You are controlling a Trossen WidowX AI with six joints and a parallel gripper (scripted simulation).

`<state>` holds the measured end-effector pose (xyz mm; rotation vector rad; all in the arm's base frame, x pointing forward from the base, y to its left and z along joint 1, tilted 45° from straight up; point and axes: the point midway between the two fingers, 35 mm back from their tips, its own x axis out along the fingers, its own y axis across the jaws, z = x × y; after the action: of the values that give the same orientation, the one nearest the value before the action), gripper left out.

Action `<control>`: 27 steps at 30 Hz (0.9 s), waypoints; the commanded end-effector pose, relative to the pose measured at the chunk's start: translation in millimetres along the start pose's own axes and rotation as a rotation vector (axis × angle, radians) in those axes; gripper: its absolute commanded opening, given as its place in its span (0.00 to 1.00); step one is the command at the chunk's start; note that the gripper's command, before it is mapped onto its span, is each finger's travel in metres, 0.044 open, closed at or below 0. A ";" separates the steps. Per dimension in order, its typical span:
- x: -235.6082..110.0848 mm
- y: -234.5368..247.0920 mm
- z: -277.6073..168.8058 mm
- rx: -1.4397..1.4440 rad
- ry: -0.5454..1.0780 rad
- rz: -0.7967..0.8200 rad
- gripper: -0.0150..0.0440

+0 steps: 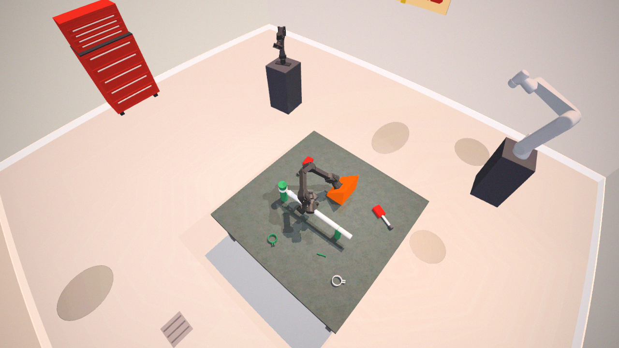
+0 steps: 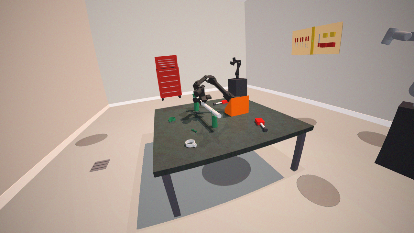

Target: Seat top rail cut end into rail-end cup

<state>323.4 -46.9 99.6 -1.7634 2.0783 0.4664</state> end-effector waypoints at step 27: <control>-5.1 -5.3 -26.6 0.003 -0.002 -0.024 0.25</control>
<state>324.5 -53.8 117.4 -1.7691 2.0672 0.4833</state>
